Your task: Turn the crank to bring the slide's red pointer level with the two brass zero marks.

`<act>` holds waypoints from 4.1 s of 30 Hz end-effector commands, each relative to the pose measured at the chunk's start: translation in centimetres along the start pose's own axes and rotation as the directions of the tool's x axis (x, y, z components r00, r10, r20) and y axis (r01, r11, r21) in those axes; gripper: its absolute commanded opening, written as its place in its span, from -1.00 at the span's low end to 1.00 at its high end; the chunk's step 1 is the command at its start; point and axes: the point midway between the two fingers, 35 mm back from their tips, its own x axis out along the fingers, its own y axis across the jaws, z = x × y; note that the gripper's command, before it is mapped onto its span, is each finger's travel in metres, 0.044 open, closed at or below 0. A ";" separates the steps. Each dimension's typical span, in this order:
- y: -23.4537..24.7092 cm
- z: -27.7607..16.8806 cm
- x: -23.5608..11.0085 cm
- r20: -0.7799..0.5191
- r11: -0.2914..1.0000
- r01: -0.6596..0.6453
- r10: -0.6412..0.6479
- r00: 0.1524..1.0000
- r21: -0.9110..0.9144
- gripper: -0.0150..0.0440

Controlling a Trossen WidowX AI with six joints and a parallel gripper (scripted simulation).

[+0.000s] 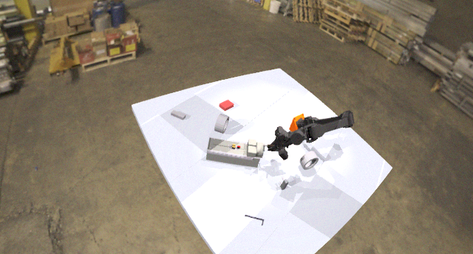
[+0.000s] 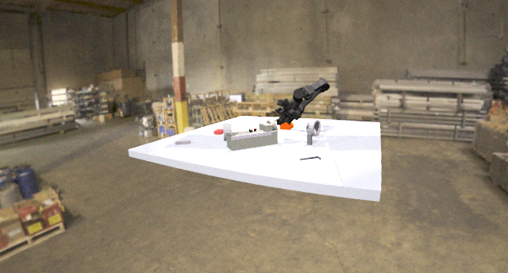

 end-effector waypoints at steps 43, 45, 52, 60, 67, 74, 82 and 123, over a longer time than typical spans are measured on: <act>3.7 -2.4 2.4 0.004 1.000 -0.009 0.009 1.000 0.001 -0.49; 3.7 -2.6 2.6 0.004 1.000 -0.009 0.009 1.000 0.001 -0.49; 3.4 -3.1 3.2 0.004 1.000 -0.009 0.009 1.000 0.001 -0.49; 3.0 -3.6 3.7 0.004 1.000 -0.009 0.009 1.000 0.001 -0.49; 2.6 -3.8 4.0 0.004 1.000 -0.009 0.009 1.000 0.001 -0.49; 2.3 -4.0 4.2 0.004 1.000 -0.009 0.009 1.000 0.001 -0.49; 2.0 -4.1 4.3 0.004 1.000 -0.009 0.009 1.000 0.001 -0.49; 1.4 -4.3 4.6 0.003 1.000 -0.009 0.009 1.000 0.001 -0.49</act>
